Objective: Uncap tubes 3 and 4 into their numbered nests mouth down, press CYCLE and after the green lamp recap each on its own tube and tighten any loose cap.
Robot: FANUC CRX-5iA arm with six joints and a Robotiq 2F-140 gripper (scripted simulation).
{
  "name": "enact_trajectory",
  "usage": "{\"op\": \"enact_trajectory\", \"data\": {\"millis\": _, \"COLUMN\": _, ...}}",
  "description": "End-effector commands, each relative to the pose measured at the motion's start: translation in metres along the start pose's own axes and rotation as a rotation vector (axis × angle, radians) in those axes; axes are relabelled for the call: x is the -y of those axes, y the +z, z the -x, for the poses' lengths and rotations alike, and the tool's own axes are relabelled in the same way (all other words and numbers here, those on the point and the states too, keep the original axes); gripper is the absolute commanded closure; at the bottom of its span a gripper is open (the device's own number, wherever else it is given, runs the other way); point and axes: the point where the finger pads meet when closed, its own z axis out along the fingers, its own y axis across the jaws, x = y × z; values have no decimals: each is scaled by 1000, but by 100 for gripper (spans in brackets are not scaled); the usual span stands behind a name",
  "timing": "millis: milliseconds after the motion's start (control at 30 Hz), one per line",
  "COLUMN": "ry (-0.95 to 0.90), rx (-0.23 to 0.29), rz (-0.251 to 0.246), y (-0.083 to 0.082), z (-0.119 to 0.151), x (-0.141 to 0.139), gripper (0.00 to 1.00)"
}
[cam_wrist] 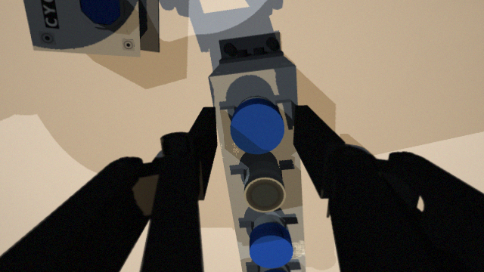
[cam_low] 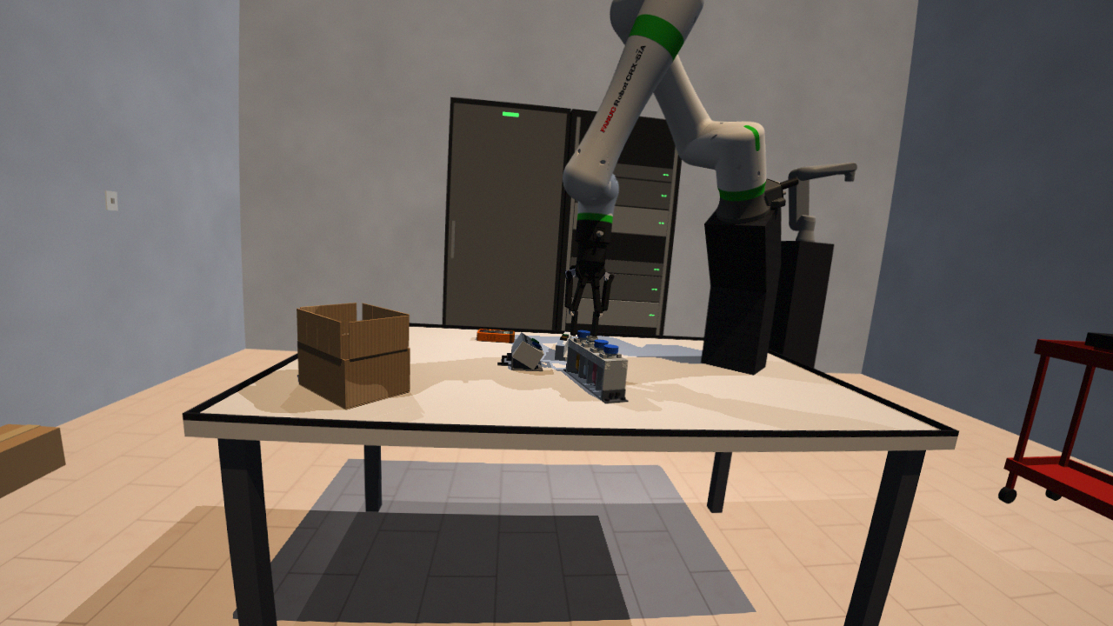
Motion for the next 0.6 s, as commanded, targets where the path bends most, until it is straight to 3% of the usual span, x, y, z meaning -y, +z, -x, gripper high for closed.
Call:
{"op": "enact_trajectory", "data": {"millis": 0, "ry": 275, "rx": -43, "rz": 22, "y": -1, "z": 0, "x": 0, "gripper": 59}}
{"op": "enact_trajectory", "data": {"millis": 100, "ry": 404, "rx": -46, "rz": 20, "y": -1, "z": 0, "x": 0, "gripper": 59}}
{"op": "enact_trajectory", "data": {"millis": 400, "ry": 414, "rx": -48, "rz": 21, "y": -1, "z": 0, "x": 0, "gripper": 59}}
{"op": "enact_trajectory", "data": {"millis": 433, "ry": 414, "rx": -48, "rz": 21, "y": -1, "z": 0, "x": 0, "gripper": 70}}
{"op": "enact_trajectory", "data": {"millis": 567, "ry": 414, "rx": -48, "rz": 21, "y": -1, "z": 0, "x": 0, "gripper": 70}}
